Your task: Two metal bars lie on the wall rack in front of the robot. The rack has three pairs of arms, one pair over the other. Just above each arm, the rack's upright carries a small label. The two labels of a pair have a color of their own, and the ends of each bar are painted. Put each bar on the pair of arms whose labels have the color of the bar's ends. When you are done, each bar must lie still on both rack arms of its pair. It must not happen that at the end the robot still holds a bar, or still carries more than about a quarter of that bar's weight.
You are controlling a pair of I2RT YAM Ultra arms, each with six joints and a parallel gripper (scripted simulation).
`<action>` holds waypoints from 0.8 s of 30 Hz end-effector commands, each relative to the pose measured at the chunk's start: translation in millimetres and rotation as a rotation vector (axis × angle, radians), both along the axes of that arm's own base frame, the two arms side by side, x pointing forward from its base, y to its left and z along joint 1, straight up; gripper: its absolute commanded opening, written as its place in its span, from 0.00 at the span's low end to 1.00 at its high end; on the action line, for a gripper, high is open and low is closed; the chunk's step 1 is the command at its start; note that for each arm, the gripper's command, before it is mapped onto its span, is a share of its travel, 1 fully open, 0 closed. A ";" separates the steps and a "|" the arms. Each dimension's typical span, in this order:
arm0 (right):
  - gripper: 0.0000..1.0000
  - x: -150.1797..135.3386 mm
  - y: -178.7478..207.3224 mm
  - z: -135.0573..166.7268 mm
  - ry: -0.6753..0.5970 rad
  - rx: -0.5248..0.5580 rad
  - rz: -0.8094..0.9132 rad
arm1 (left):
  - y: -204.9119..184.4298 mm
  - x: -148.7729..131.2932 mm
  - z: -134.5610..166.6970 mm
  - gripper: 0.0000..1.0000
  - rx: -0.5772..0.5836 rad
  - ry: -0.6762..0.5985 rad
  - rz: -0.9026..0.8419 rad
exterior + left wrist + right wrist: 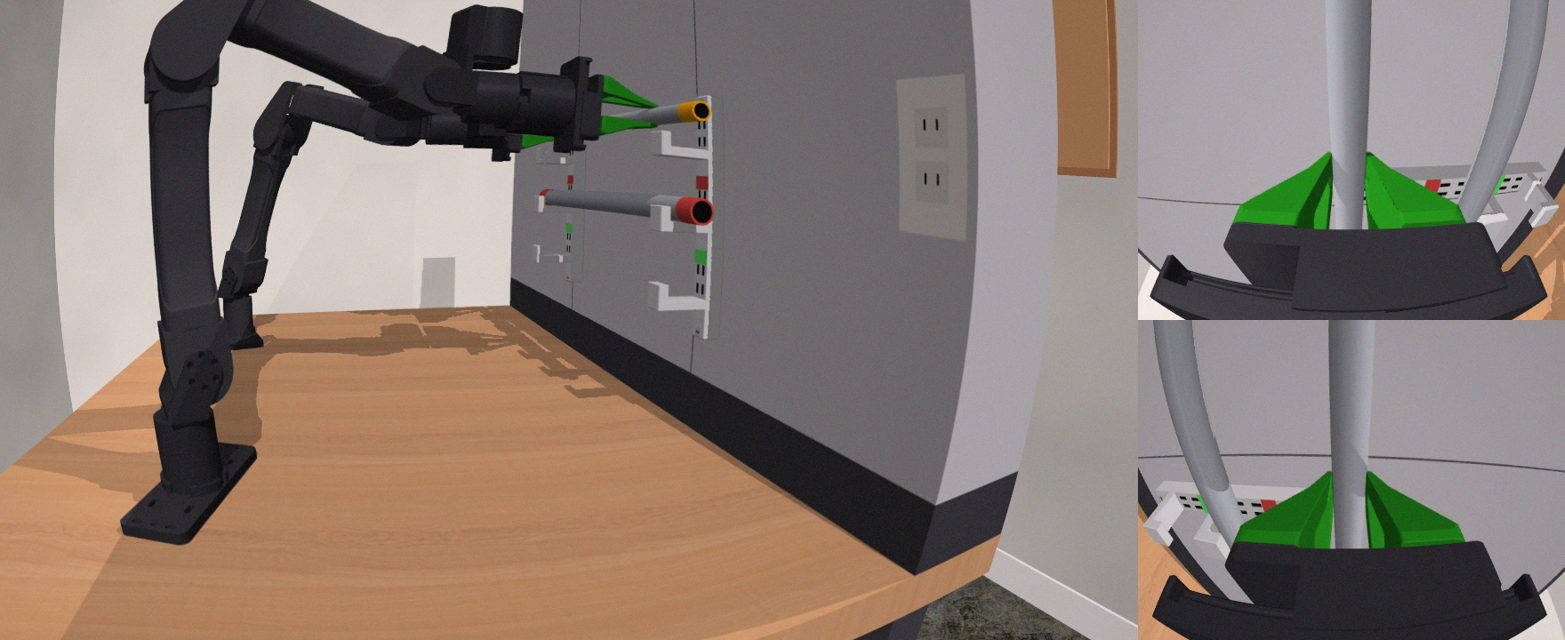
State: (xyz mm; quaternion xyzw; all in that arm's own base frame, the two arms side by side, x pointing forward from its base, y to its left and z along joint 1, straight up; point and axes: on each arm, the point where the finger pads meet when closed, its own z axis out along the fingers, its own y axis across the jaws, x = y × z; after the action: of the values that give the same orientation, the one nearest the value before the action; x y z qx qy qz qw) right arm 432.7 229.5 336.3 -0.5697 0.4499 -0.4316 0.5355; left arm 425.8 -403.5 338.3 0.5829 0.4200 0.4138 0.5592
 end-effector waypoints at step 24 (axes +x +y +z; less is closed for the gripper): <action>0.00 13.1 3.0 27.4 -0.051 0.023 0.007 | -4.9 13.2 17.2 0.00 -0.022 -0.031 -0.011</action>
State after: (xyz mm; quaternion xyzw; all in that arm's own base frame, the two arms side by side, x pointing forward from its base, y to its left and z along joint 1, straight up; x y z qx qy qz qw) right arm 443.9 232.1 334.0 -0.5713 0.4507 -0.4311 0.5335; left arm 436.9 -407.3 335.1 0.5832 0.4203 0.4136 0.5587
